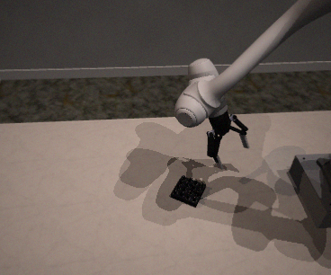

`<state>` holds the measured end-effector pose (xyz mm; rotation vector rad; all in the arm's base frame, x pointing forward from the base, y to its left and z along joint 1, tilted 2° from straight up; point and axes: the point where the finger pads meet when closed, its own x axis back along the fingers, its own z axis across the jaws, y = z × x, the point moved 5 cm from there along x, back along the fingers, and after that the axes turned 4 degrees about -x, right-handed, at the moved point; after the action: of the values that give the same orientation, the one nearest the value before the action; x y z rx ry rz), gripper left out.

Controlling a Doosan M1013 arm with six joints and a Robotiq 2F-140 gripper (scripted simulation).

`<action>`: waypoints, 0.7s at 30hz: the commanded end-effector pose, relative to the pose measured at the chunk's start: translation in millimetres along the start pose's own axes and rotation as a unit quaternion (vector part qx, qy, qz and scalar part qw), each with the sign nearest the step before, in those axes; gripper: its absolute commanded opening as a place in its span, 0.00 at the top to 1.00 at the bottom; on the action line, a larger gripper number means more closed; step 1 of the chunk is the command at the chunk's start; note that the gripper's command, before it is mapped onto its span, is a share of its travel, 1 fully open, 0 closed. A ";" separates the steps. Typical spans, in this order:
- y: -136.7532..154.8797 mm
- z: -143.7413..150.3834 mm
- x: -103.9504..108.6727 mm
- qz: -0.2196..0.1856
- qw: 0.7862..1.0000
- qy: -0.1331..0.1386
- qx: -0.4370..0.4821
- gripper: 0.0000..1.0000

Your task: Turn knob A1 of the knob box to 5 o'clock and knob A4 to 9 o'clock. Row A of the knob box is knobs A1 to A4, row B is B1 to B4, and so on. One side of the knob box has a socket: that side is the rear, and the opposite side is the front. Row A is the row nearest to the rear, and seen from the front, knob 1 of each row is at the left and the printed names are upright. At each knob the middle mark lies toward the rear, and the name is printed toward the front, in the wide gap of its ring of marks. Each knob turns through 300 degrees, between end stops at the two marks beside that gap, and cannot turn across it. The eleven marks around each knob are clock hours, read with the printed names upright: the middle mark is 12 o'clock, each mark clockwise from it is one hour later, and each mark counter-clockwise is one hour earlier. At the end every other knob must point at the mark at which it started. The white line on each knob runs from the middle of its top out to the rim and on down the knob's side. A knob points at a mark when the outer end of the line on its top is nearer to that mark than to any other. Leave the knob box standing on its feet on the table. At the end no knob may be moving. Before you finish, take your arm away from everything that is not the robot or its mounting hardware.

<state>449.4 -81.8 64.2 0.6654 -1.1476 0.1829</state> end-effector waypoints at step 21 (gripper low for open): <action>39.1 -176.7 8.8 0.222 0.964 -0.092 0.117 0.00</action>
<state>572.2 47.9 44.8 0.6339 -1.4591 0.6515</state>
